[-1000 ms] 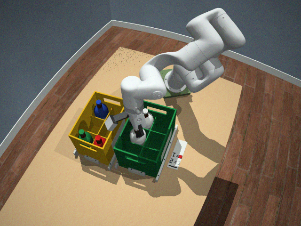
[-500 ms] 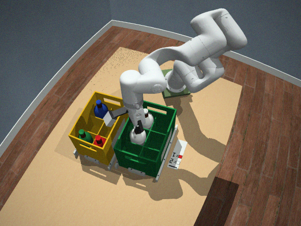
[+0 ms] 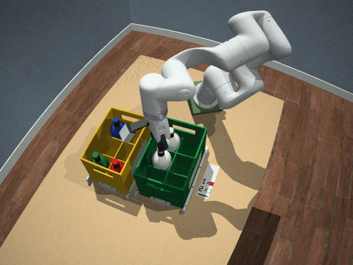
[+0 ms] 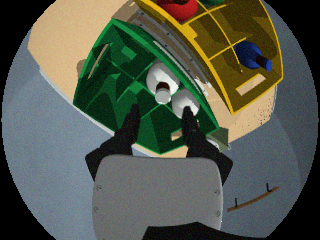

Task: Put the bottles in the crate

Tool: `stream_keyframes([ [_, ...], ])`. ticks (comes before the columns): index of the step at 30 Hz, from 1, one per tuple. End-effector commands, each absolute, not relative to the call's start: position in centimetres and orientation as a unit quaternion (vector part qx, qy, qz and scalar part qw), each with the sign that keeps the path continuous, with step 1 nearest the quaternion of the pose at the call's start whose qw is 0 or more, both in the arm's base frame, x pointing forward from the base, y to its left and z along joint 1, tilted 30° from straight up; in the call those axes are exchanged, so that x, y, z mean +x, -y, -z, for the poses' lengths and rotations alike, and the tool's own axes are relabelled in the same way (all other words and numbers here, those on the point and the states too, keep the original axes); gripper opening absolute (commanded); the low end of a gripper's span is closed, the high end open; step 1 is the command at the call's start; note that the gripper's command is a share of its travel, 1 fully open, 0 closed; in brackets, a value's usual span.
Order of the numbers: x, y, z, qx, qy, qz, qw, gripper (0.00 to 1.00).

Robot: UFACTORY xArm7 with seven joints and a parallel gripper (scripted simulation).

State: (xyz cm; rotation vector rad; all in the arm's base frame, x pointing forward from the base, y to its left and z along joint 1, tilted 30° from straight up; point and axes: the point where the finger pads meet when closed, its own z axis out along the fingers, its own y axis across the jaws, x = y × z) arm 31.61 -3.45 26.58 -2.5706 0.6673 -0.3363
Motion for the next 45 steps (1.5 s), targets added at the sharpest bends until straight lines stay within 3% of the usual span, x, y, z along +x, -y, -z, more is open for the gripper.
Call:
stream_keyframes([
  [1,31.31,3.88,-27.59,-0.934,-0.243,0.124,0.23,0.65],
  [45,30.95,4.26,-28.48,-0.934,-0.243,0.124,0.23,0.65],
])
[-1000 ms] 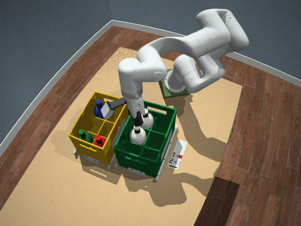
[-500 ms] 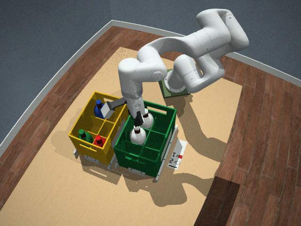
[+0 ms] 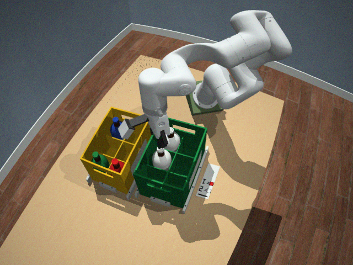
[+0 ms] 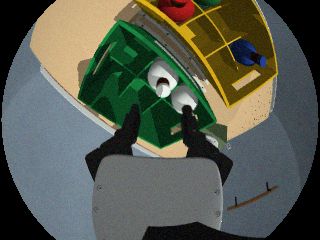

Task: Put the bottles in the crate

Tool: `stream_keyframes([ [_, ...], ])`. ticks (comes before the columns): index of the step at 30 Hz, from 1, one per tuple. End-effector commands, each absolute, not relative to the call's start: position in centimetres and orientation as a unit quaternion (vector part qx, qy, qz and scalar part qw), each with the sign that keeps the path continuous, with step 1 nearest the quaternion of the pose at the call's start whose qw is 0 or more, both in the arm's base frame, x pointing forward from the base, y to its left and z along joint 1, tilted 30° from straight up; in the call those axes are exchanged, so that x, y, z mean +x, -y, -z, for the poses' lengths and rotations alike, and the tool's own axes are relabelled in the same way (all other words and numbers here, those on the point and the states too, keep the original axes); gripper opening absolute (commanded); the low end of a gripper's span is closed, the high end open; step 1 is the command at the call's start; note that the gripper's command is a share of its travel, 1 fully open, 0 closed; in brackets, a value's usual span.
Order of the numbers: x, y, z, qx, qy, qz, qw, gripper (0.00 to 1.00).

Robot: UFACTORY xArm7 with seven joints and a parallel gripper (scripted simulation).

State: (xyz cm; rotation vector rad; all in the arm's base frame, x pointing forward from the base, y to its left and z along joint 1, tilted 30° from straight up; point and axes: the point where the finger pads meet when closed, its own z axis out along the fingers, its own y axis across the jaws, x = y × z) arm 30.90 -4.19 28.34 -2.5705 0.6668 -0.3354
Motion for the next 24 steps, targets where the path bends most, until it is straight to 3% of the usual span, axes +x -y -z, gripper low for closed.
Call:
stream_keyframes([
  [1,31.0,4.3,-28.5,-0.934,-0.243,0.124,0.23,0.65],
  [24,37.6,9.4,-28.9,-0.934,-0.243,0.124,0.23,0.65],
])
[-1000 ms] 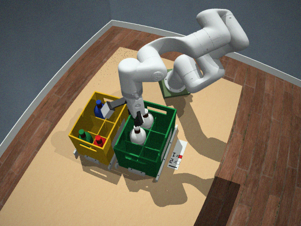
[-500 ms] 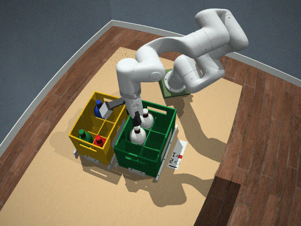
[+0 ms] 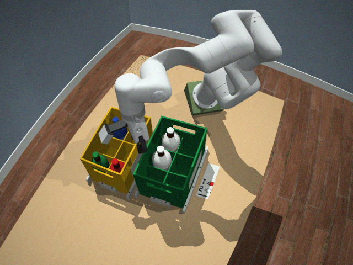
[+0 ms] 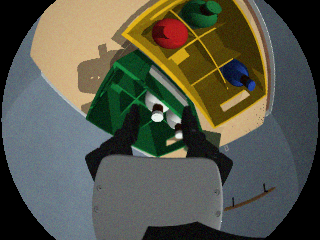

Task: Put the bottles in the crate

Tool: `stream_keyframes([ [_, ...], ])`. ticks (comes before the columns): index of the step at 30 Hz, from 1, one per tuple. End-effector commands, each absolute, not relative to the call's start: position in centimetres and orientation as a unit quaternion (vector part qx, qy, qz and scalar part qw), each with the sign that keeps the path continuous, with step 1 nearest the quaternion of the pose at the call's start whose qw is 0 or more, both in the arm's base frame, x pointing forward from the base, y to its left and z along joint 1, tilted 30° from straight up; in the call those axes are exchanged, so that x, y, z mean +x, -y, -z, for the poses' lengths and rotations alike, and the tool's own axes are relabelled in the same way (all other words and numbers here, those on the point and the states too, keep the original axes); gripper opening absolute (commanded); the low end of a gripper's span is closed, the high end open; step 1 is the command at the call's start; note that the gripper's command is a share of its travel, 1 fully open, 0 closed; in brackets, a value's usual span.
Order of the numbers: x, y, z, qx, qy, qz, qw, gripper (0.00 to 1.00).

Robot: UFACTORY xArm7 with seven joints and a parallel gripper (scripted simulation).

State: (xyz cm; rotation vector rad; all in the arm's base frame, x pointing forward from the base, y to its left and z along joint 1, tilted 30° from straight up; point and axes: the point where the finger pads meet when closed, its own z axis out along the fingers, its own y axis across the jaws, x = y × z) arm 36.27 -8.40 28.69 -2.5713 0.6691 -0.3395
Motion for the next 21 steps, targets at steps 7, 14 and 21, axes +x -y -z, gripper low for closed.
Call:
stream_keyframes([
  [7,40.0,11.1,-29.2,-0.934,-0.243,0.124,0.23,0.65],
  [14,42.9,13.2,-29.4,-0.934,-0.243,0.124,0.23,0.65],
  [21,44.8,14.6,-29.6,-0.934,-0.243,0.124,0.23,0.65],
])
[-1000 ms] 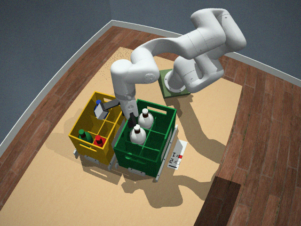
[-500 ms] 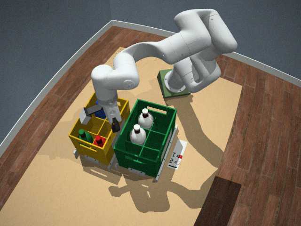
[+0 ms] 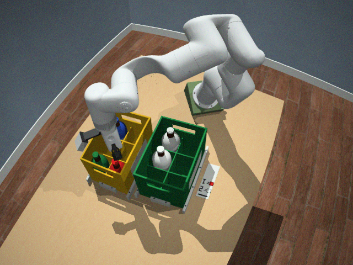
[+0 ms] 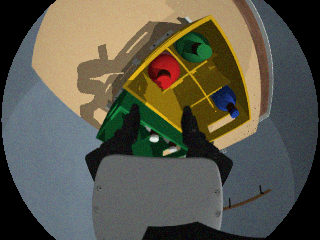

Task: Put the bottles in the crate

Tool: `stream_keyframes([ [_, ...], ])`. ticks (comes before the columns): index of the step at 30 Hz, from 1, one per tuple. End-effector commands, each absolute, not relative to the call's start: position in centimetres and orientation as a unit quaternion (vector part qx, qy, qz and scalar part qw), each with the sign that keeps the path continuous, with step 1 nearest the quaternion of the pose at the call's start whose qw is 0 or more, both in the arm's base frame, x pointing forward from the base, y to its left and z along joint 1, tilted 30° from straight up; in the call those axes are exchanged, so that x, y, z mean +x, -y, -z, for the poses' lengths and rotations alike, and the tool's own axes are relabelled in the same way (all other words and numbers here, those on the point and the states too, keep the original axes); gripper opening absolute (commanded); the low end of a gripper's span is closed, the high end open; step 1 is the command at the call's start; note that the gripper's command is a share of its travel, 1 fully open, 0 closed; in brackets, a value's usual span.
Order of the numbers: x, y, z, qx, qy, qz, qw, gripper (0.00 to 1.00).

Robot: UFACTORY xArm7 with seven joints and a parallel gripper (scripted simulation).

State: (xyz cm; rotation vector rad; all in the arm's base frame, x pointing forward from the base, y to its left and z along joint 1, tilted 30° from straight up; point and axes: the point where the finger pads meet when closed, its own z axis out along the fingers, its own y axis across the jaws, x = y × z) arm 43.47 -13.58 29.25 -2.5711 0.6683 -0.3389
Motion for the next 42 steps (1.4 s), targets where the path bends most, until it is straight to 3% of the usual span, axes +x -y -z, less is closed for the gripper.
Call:
stream_keyframes([
  [1,44.8,14.6,-29.6,-0.934,-0.243,0.124,0.23,0.65],
  [42,46.0,13.3,-26.6,-0.934,-0.243,0.124,0.23,0.65],
])
